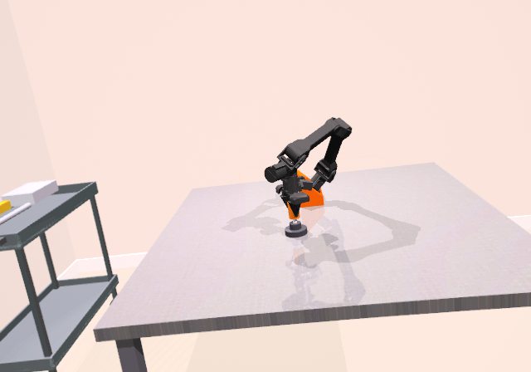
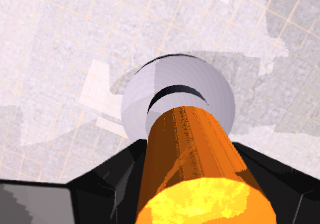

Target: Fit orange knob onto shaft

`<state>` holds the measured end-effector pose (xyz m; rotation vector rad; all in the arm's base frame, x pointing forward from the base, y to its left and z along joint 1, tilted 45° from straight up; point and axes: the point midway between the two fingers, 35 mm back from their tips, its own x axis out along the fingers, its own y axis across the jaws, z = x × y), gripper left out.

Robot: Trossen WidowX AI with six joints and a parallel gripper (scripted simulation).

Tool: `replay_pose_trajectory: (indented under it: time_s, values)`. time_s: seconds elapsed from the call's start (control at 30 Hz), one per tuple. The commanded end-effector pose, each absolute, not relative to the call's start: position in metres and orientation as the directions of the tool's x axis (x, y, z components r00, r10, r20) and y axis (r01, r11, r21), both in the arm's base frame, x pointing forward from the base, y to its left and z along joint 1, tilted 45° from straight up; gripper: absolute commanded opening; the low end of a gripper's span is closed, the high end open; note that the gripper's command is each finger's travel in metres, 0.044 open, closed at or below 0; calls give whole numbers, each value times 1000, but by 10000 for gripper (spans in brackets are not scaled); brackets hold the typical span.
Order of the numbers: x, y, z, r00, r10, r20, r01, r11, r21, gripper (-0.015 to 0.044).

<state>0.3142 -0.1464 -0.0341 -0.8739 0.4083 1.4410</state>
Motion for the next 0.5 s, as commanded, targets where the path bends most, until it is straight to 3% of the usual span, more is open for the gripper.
replay_pose_trajectory:
  time_s: [0.0,0.47]
  values:
    - [314,-146,-35,135,682,-719,-944,-132,-303,0]
    - [315,-144,-37,135,682,-719,-944,-132,-303,0]
